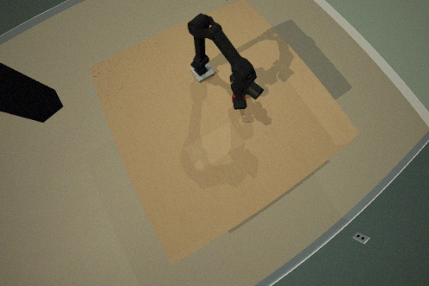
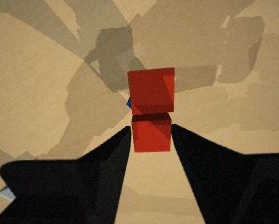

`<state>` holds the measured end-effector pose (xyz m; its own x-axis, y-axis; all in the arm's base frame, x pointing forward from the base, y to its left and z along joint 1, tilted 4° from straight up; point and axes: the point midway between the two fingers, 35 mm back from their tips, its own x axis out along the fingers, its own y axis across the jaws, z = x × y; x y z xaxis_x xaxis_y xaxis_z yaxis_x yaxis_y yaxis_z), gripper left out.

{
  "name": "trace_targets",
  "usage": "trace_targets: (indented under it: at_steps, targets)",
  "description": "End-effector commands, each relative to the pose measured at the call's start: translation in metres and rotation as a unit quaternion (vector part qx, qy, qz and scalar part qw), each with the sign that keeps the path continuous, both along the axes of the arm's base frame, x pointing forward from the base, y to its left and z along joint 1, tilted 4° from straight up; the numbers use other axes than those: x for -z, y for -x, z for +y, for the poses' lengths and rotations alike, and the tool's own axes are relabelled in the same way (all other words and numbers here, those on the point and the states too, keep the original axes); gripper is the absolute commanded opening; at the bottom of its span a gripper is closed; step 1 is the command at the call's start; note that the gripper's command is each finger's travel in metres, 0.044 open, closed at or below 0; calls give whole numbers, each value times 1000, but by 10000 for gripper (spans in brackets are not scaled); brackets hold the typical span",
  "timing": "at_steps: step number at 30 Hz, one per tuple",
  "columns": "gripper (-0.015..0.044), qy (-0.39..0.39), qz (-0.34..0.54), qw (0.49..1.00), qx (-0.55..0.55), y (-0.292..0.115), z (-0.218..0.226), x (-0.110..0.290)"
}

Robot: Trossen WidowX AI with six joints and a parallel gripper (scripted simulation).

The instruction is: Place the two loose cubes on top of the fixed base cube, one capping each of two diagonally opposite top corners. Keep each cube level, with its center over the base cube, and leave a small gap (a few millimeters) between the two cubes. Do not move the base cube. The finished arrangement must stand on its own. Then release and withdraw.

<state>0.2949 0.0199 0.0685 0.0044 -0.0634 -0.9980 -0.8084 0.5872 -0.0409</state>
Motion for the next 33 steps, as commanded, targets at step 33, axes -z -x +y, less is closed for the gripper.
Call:
trace_targets:
  at_steps: [33]
  targets:
    - [205, 0, 0, 1000, 0, 0, 4, -60]
